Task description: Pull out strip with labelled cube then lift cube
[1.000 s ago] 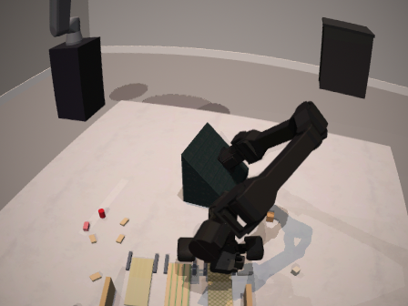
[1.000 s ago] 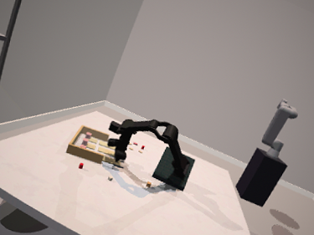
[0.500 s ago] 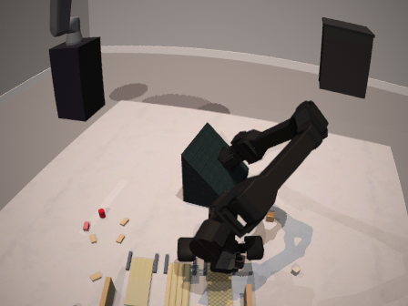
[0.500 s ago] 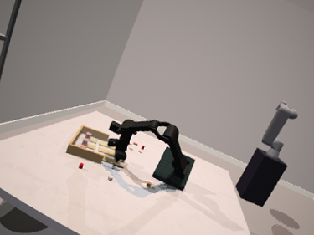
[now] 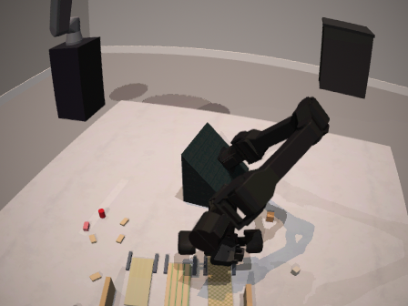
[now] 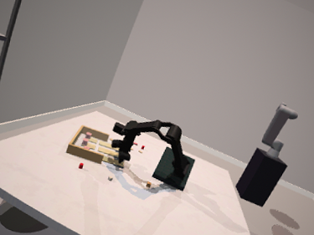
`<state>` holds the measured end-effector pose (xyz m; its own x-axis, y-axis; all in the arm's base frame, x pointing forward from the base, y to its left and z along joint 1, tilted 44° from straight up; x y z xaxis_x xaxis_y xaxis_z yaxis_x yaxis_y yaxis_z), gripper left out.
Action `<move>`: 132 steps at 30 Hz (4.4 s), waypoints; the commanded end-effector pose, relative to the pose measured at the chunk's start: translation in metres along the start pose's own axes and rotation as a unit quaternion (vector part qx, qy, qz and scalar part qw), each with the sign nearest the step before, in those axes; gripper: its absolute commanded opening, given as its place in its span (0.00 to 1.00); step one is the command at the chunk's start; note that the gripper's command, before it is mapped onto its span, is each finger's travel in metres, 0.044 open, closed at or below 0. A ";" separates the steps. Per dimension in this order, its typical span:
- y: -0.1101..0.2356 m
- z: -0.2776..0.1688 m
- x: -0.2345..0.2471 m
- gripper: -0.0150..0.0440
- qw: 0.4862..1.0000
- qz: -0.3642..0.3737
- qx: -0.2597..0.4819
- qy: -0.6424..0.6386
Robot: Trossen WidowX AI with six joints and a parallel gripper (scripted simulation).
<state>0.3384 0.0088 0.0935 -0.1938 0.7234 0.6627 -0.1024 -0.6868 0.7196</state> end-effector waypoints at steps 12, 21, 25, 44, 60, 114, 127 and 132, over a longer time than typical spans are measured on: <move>-0.003 -0.026 -0.003 0.25 1.000 0.002 0.005 -0.003; -0.004 -0.040 -0.004 0.25 1.000 0.002 0.006 -0.003; -0.004 -0.046 -0.005 0.25 1.000 0.002 0.006 -0.003; -0.004 -0.074 -0.008 0.25 1.000 0.002 0.007 -0.004; -0.004 -0.099 -0.010 0.25 1.000 0.002 0.007 -0.005; -0.003 -0.157 -0.015 0.25 1.000 0.002 0.009 -0.006; 0.041 -0.139 -0.015 0.39 0.999 0.000 0.009 -0.048; 0.041 -0.118 -0.012 0.61 0.995 0.000 0.008 -0.099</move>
<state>0.2112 -0.0378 0.0861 -0.0373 0.7283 0.6842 -0.0826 -0.6846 0.7242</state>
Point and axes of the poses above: the point midway between the two fingers, 35 mm back from their tips, its own y axis back along the fingers, its own x axis across the jaws, z = x × y, the point moved 7 cm from there along y, back along the fingers, and after that the axes turned 7 degrees about -y, right-handed, at the moved point
